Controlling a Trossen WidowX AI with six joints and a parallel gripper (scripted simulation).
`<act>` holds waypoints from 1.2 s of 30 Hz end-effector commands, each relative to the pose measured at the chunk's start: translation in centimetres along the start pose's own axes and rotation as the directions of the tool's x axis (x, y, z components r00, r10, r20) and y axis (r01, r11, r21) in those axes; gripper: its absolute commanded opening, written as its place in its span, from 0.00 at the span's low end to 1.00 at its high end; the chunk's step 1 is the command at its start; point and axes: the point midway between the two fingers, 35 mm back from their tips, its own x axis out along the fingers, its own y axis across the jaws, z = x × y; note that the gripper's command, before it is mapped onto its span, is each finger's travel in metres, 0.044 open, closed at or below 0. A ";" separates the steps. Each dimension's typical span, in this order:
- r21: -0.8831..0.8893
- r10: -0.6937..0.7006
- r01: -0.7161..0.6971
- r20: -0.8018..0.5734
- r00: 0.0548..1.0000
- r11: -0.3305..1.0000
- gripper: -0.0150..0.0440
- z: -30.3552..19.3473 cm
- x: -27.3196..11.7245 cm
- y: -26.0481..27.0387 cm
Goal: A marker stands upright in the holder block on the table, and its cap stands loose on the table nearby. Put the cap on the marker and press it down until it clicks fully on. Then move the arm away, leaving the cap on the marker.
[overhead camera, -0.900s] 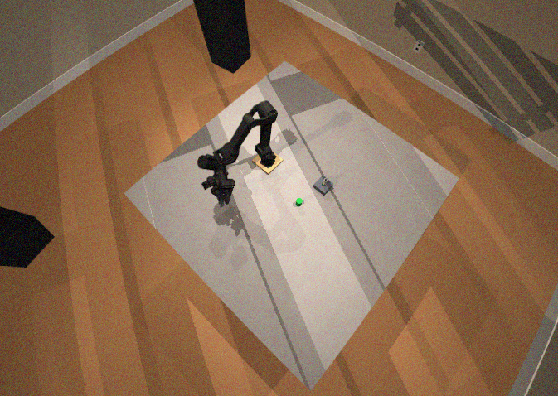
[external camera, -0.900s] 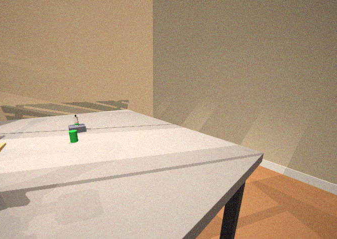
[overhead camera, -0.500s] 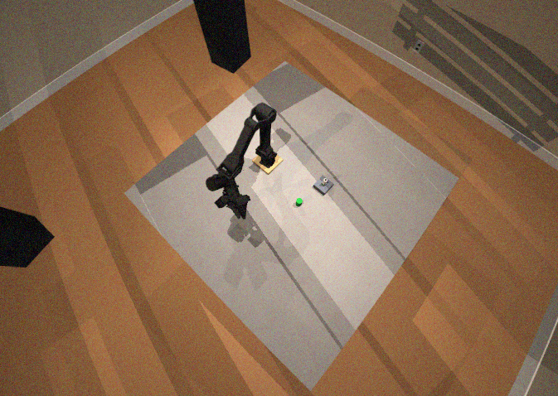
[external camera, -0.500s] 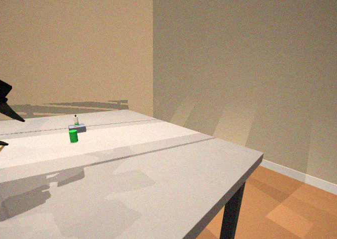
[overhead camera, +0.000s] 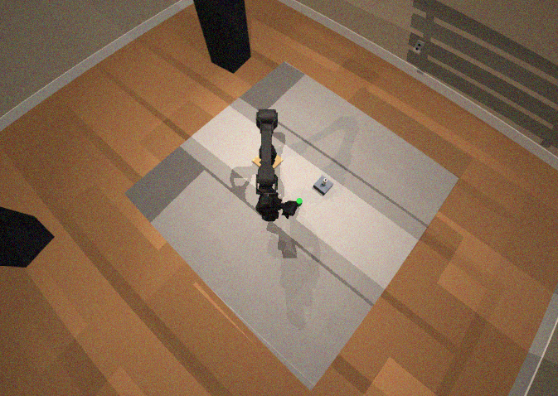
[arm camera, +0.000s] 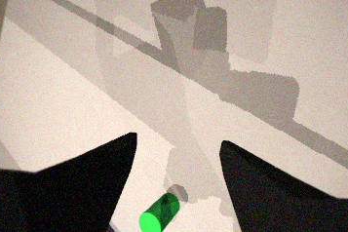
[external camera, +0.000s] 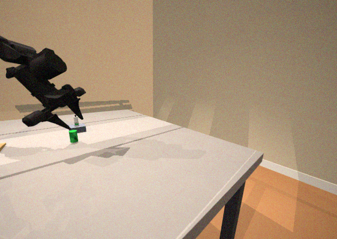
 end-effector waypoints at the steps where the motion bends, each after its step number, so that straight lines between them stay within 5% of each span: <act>1: -0.222 -0.214 0.175 -0.168 0.962 0.959 0.68 -5.5 0.9 4.0; 8: -0.494 -0.451 0.301 -0.219 0.865 0.816 0.68 -11.2 -0.3 6.9; 36: -0.500 -0.457 0.303 -0.219 0.862 0.811 0.68 -12.5 3.8 4.4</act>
